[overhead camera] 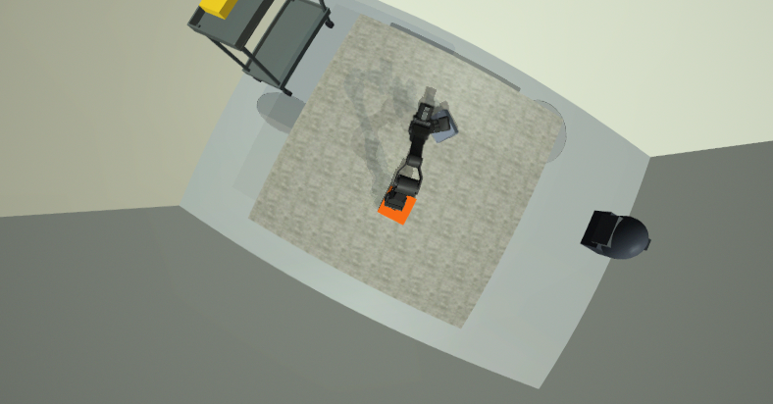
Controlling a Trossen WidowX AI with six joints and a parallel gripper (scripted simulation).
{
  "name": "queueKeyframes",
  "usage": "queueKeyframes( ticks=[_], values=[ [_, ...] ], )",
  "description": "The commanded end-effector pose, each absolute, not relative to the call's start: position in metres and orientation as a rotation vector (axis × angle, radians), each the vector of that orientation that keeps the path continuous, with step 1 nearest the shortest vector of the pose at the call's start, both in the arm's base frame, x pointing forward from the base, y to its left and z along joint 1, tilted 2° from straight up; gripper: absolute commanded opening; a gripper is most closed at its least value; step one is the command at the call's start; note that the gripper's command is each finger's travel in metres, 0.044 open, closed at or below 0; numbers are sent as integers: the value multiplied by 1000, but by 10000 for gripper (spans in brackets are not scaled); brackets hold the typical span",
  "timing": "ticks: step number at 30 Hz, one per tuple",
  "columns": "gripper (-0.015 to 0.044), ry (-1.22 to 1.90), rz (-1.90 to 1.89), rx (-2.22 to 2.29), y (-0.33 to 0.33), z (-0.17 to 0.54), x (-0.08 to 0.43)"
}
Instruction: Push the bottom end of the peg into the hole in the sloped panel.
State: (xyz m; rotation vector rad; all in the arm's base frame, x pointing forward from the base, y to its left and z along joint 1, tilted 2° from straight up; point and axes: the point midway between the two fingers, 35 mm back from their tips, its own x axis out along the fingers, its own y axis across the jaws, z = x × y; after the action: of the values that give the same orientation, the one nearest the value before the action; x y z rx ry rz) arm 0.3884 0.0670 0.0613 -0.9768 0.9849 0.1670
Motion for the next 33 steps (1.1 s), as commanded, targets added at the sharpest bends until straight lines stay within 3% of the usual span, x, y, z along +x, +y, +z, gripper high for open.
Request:
queueKeyframes(
  ticks=[1, 33],
  values=[
    [0, 987, 173, -979, 67, 59, 389],
    [0, 986, 173, -980, 62, 44, 401]
  ],
)
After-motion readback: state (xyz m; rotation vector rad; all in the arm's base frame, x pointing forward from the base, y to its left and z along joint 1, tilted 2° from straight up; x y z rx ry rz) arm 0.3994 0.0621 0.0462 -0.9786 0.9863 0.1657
